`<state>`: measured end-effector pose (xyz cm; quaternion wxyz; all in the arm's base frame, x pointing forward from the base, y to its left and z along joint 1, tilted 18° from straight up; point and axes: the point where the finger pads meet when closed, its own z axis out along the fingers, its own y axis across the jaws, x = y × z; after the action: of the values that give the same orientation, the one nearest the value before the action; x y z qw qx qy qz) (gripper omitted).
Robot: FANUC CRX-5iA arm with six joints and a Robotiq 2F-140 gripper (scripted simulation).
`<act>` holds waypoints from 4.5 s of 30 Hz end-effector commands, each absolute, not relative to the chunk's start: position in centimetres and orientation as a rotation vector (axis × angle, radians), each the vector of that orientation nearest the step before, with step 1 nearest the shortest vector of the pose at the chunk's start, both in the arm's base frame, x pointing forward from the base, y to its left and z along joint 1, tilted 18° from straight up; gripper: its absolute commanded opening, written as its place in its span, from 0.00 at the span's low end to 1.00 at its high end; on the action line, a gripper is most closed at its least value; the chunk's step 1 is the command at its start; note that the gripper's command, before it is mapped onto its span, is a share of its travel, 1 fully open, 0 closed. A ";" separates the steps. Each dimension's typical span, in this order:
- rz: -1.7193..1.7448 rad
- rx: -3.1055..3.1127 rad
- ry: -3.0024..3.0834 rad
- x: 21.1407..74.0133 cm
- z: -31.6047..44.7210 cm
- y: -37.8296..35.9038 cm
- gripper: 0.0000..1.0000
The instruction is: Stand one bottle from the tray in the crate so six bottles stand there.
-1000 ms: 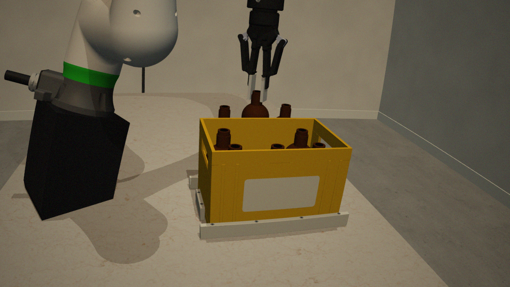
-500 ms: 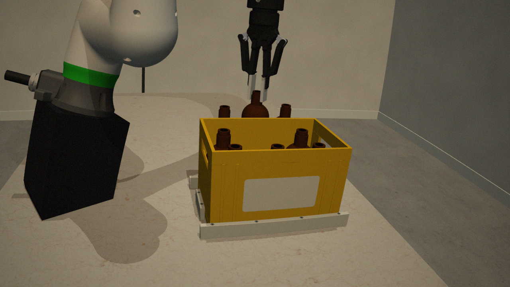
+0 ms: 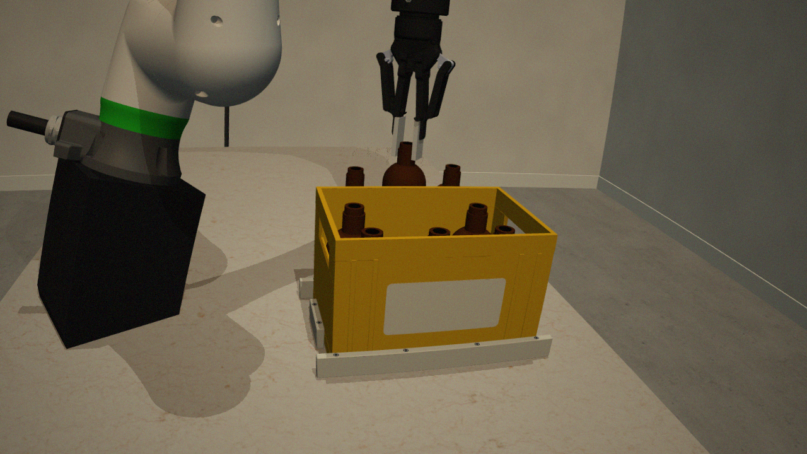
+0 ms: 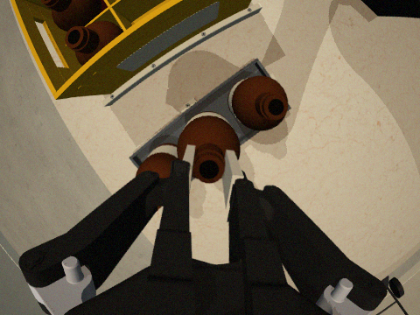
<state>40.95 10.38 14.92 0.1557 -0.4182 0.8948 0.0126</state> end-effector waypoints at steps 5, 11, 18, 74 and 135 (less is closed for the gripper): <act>0.036 -1.197 2.562 40.9 15.3 10.3 0.00; 0.036 -1.197 2.562 40.7 15.9 10.2 0.00; 0.036 -1.197 2.562 40.5 16.5 10.1 0.00; 0.036 -1.197 2.562 40.0 18.6 9.8 0.00; 0.036 -1.197 2.562 39.1 21.6 9.3 0.00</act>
<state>39.13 9.33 21.47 0.1557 -0.4182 0.8948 0.0126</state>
